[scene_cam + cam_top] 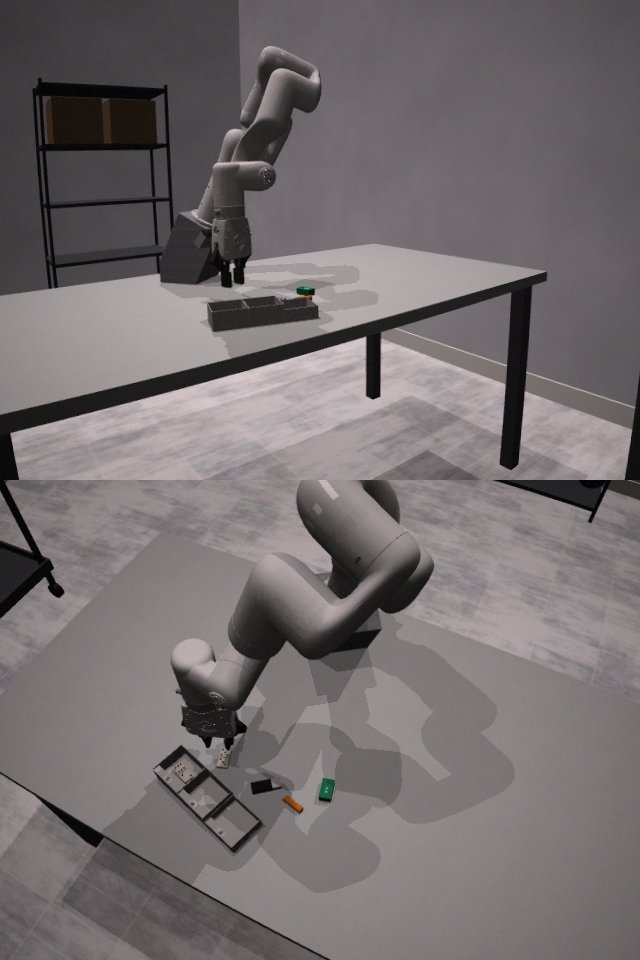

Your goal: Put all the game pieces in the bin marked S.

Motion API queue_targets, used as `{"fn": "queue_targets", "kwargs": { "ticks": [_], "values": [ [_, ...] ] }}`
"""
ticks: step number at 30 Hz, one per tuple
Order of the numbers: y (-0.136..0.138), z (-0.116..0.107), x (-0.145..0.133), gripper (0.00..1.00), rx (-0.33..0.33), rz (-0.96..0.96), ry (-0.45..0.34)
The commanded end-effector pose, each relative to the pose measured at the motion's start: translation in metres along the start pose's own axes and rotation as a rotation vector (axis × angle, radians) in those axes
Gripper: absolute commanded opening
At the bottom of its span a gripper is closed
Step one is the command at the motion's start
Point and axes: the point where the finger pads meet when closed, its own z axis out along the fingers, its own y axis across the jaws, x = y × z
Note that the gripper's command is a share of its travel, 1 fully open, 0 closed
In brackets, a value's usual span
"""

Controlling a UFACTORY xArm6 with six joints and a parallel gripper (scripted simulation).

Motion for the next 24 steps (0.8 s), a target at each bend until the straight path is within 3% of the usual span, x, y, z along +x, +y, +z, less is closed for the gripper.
{"fn": "queue_targets", "kwargs": {
  "ticks": [1, 20, 24],
  "values": [
    [-0.001, -0.001, -0.001, 0.41, 0.002, 0.0, -0.001],
    [-0.001, -0.001, -0.001, 0.41, 0.002, 0.0, -0.001],
    [-0.001, 0.015, -0.001, 0.41, 0.002, 0.0, -0.001]
  ]
}}
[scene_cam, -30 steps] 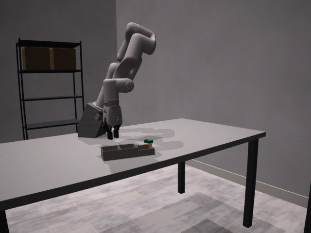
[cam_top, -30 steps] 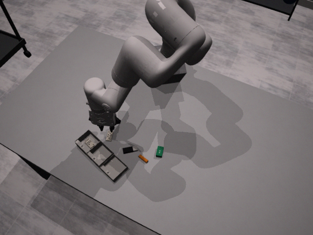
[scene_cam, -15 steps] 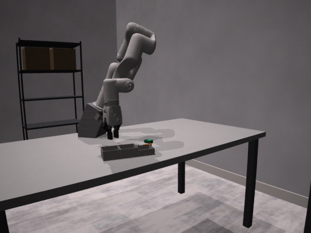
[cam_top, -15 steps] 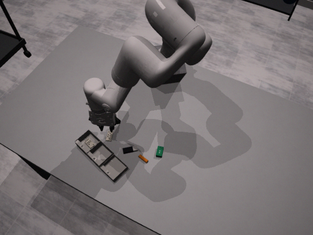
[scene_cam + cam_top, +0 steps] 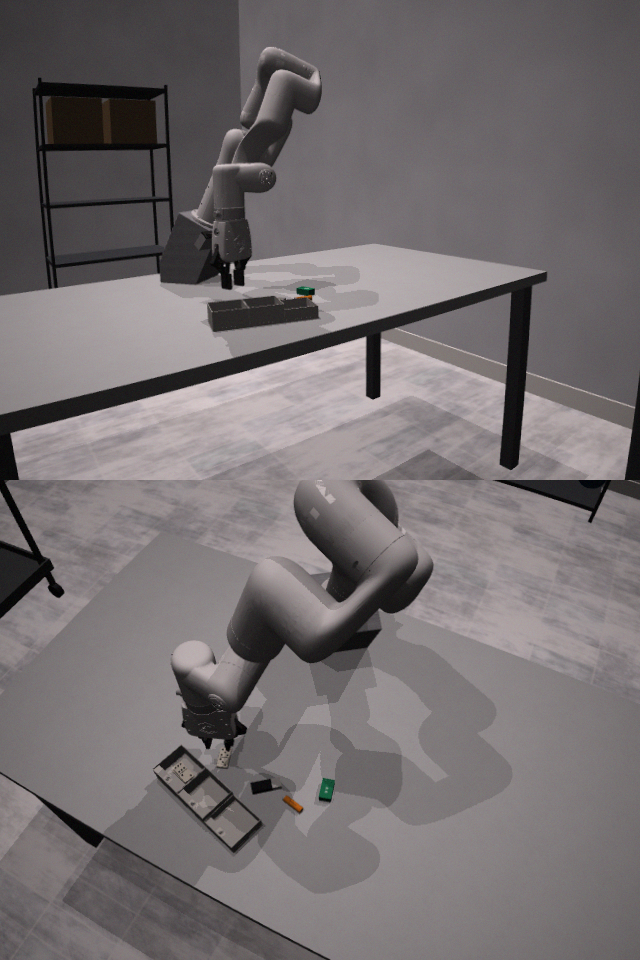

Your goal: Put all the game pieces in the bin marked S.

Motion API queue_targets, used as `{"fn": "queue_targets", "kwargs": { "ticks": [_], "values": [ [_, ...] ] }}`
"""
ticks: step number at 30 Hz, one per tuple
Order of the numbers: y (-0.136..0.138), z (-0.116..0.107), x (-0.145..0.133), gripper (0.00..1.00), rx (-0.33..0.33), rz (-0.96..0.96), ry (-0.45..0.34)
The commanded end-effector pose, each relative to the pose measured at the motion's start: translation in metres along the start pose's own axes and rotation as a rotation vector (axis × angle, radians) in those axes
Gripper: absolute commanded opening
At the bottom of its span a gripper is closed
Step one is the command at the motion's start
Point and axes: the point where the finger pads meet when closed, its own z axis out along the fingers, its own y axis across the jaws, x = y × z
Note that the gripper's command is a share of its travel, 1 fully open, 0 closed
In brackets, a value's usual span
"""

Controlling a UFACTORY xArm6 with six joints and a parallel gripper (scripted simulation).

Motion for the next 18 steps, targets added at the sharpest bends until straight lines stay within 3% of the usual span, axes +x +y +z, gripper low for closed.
{"fn": "queue_targets", "kwargs": {
  "ticks": [1, 10, 18],
  "values": [
    [0.0, 0.015, 0.0, 0.41, 0.001, 0.0, -0.001],
    [-0.001, 0.05, -0.001, 0.41, 0.001, 0.0, -0.001],
    [-0.001, 0.053, -0.001, 0.41, 0.001, 0.0, -0.001]
  ]
}}
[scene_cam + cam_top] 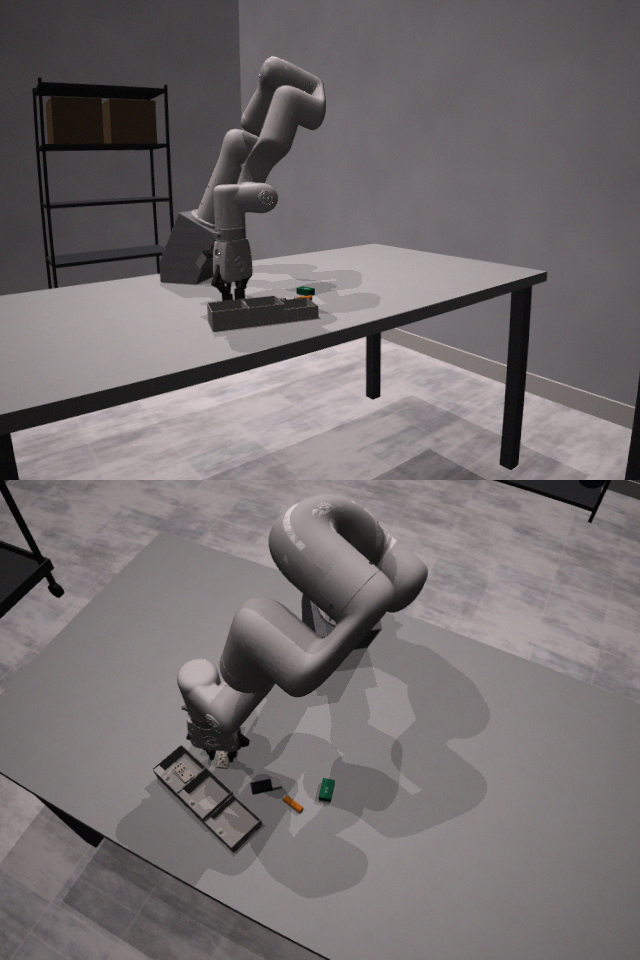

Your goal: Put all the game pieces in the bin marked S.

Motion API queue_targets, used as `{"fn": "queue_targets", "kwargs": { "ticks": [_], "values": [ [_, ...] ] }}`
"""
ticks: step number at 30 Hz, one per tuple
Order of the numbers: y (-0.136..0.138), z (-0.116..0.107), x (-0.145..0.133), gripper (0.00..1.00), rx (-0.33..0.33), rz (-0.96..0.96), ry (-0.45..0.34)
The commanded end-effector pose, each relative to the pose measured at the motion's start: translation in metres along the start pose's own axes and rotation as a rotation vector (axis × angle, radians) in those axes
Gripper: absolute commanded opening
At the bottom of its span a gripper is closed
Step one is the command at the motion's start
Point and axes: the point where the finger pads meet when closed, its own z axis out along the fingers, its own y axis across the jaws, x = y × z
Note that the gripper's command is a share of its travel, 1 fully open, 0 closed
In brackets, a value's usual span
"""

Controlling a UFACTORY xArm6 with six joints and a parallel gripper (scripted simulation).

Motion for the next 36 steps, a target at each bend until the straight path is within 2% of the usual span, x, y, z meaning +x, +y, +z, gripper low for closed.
{"fn": "queue_targets", "kwargs": {
  "ticks": [1, 7, 20, 21, 36],
  "values": [
    [-0.0007, 0.004, -0.0008, 0.41, 0.002, 0.0, -0.002],
    [-0.0003, 0.012, -0.0003, 0.41, 0.002, 0.0, -0.002],
    [-0.0001, 0.012, -0.0002, 0.41, 0.002, 0.0, -0.002],
    [-0.0001, 0.012, -0.0002, 0.0, 0.002, 0.0, -0.002],
    [-0.0001, 0.0121, -0.0002, 0.0, 0.002, 0.0, -0.002]
  ]
}}
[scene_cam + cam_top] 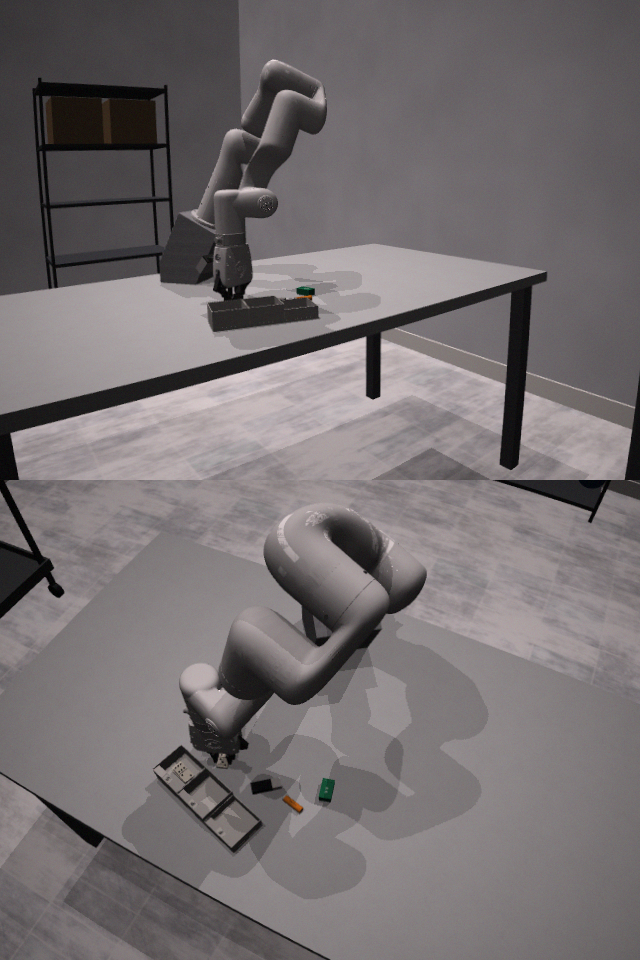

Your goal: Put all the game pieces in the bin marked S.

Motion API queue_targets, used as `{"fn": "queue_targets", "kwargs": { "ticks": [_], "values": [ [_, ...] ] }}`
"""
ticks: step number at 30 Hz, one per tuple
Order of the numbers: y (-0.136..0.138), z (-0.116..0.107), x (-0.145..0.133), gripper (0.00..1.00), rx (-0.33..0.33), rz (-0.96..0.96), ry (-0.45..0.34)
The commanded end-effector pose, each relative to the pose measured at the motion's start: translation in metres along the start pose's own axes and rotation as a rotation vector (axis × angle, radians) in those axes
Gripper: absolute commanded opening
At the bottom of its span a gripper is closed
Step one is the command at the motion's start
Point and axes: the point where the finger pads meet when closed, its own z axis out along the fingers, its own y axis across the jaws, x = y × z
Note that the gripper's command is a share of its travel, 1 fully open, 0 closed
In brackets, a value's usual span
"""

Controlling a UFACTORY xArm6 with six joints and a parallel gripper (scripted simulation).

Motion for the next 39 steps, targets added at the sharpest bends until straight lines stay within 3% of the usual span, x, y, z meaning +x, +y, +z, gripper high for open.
{"fn": "queue_targets", "kwargs": {
  "ticks": [1, 16, 36, 39],
  "values": [
    [-0.001, -0.001, -0.001, 0.0, 0.001, 0.0, -0.001],
    [-0.001, -0.001, -0.001, 0.0, 0.001, 0.0, -0.001],
    [-0.001, -0.061, -0.001, 0.0, 0.002, 0.0, -0.002],
    [-0.001, -0.061, -0.001, 0.0, 0.002, 0.0, -0.002]
  ]
}}
